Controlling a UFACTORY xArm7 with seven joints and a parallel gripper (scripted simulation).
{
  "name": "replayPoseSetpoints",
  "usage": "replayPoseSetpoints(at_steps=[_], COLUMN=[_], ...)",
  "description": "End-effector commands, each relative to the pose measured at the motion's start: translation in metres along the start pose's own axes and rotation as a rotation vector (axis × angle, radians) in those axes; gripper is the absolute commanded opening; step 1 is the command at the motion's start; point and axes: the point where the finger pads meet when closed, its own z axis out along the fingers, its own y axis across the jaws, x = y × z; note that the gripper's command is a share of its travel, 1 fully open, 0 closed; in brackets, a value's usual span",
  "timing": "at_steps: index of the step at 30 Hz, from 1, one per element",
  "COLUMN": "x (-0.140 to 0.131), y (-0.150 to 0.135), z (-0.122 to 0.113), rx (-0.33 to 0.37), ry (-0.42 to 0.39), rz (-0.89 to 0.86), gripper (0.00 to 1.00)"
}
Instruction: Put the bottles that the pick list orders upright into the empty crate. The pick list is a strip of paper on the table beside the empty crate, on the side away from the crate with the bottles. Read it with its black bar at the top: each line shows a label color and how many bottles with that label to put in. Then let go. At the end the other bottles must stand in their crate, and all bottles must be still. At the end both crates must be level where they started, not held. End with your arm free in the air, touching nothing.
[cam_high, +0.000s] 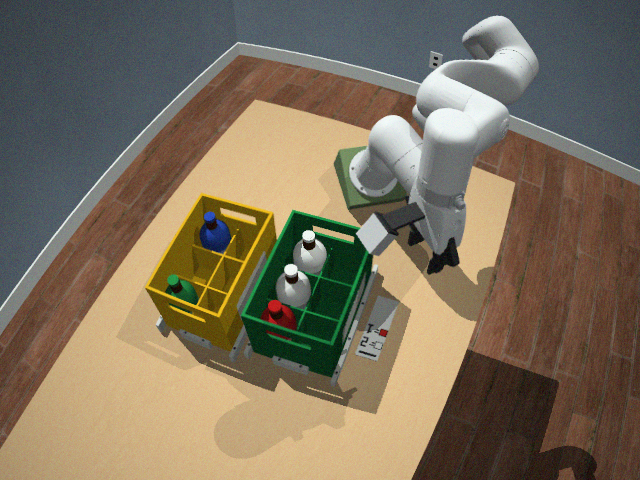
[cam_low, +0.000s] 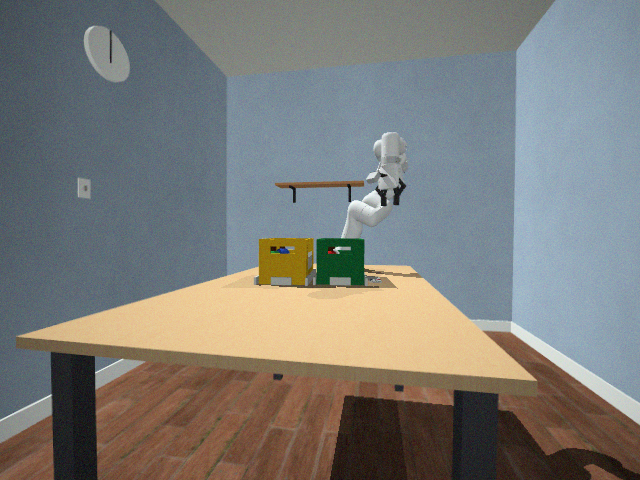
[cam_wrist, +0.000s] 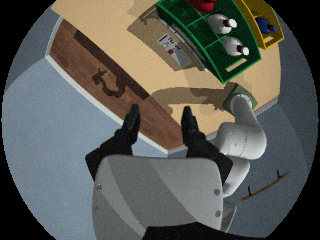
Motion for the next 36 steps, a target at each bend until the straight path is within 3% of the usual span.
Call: replayPoseSetpoints(at_steps=[1, 27, 36], x=[-0.012, -0.115, -0.114], y=[-0.006, -0.051, -0.051], z=[-0.006, -0.046, -0.046], rx=[0.003, 0.003, 0.003], ry=[0.002, 0.001, 0.001], rz=[0.001, 0.001, 0.001], gripper=[0.65, 0.65, 0.65])
